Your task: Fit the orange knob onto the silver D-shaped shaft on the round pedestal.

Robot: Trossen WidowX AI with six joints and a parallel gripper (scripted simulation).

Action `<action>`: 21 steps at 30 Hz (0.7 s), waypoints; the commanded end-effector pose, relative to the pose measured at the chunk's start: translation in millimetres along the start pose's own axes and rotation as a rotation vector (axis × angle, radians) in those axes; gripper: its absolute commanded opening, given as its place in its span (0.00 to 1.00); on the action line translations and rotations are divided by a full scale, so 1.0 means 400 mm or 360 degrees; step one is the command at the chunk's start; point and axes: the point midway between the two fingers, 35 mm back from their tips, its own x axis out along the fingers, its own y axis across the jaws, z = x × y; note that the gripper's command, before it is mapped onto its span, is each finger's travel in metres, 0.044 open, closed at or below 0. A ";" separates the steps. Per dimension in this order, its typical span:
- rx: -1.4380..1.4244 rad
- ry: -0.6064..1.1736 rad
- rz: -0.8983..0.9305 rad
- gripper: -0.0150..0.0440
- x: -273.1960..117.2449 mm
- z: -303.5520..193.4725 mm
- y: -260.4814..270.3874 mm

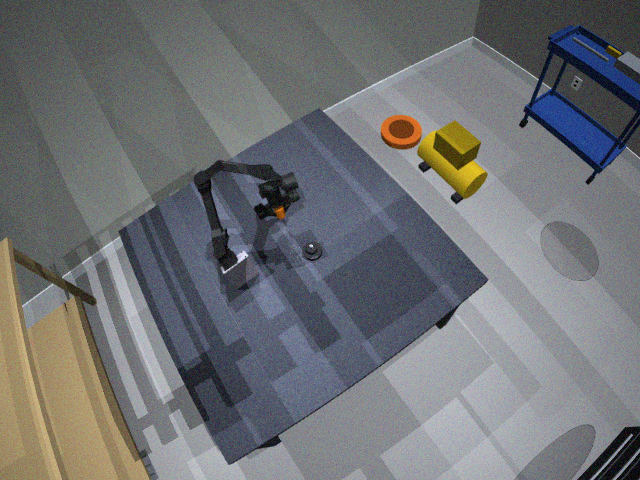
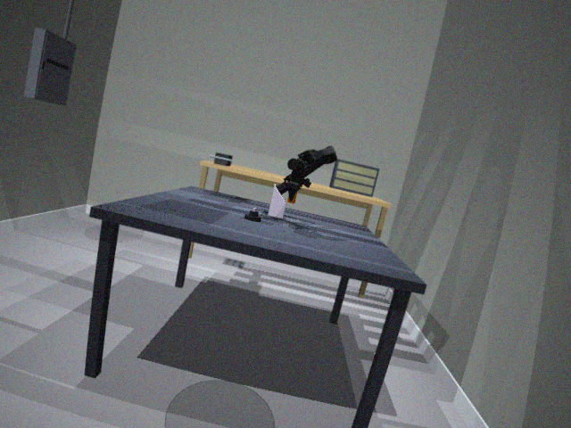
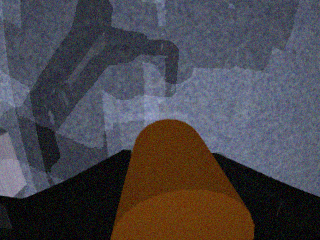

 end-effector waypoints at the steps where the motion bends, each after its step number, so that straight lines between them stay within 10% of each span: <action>1: -0.0017 0.0003 -0.0020 0.25 -0.035 0.001 -0.002; 21: -0.0013 0.0013 -0.0024 0.25 -0.009 -0.112 -0.057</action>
